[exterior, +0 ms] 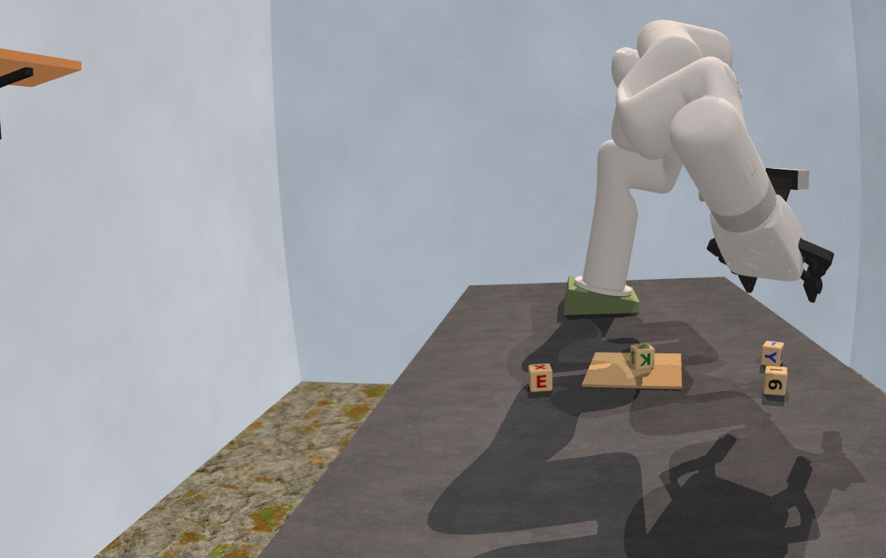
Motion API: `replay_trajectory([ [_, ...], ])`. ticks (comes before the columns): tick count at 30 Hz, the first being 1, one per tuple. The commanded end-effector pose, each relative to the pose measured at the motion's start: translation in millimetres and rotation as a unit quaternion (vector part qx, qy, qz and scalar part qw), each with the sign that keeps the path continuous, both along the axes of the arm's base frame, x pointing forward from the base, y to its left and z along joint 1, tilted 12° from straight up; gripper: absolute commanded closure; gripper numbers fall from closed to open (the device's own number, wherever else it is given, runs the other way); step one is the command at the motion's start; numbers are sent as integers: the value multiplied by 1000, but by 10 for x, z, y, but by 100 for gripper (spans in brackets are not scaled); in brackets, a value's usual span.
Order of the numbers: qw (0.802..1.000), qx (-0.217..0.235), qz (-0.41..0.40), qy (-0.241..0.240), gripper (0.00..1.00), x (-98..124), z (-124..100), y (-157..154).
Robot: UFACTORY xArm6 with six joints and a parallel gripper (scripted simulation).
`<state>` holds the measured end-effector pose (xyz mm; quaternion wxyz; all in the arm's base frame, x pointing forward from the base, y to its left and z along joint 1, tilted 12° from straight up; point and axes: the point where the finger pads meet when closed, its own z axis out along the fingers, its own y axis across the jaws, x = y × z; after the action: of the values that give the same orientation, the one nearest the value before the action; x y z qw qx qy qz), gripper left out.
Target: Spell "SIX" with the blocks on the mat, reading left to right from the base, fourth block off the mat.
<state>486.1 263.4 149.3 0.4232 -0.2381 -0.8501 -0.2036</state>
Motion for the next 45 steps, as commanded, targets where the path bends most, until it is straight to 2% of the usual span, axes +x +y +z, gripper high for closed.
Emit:
replay_trajectory([
  [1,1000,1,0,-2,0,10,20,-1],
  [19,1000,0,0,-2,0,9,18,-9],
  [21,1000,-1,-2,-4,0,-15,-14,-175],
  [23,1000,-4,-4,-6,0,-118,-93,-595],
  [28,1000,-5,-4,-7,0,-217,-141,-864],
  [29,1000,-5,-4,-7,0,-315,-178,-1077],
  [31,1000,-5,-4,-7,0,-345,-188,-1135],
  [33,1000,-5,-3,-6,0,-491,-229,-1382],
  [36,1000,-5,-3,-6,0,-491,-229,-1382],
  [38,1000,-2,-1,-5,0,-749,-285,-1729],
  [41,1000,0,0,-4,0,-861,-305,-1854],
  [45,1000,0,0,-4,0,-867,-306,-1860],
])
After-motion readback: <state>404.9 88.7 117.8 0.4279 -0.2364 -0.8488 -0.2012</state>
